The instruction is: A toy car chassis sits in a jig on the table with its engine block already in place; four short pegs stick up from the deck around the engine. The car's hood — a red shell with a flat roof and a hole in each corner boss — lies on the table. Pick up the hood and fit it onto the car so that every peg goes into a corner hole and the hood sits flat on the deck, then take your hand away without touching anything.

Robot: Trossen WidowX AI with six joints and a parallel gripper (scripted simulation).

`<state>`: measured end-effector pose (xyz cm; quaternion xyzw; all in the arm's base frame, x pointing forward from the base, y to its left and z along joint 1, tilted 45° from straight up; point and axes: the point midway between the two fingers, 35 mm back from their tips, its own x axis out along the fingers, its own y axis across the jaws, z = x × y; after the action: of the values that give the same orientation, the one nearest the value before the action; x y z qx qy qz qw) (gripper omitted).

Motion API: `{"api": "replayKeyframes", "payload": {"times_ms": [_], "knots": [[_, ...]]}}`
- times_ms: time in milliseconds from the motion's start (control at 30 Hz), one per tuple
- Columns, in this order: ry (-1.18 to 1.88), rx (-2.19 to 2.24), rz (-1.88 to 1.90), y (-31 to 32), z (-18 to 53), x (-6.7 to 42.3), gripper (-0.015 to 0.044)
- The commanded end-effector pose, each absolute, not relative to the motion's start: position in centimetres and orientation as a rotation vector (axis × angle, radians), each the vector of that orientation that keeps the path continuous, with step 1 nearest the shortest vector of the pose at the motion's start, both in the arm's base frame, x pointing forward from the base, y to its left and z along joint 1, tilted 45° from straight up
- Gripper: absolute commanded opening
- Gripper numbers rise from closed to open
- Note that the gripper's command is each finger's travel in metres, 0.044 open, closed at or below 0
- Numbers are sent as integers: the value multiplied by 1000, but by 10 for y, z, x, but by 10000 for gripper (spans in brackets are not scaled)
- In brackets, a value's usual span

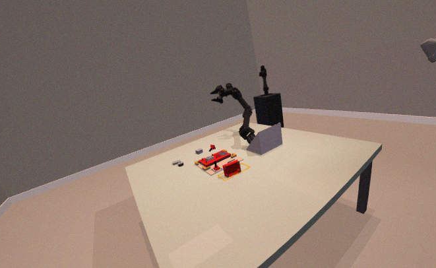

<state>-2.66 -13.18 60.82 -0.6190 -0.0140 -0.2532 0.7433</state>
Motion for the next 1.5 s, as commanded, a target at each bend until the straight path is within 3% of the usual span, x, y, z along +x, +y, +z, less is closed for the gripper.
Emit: {"api": "replayKeyframes", "payload": {"times_ms": [0, 133, 533, 900, 1067, 1467], "knots": [[-30, -1356, -552, -131, 608, -25, 414], [-22, -1340, -482, -116, 609, 5, 309], [135, -1187, -134, -13, 571, 171, 0], [393, -1109, 123, 88, 471, 282, 0], [435, -1068, 176, 120, 438, 311, 0], [869, -796, 128, 184, 271, 359, 0]]}}
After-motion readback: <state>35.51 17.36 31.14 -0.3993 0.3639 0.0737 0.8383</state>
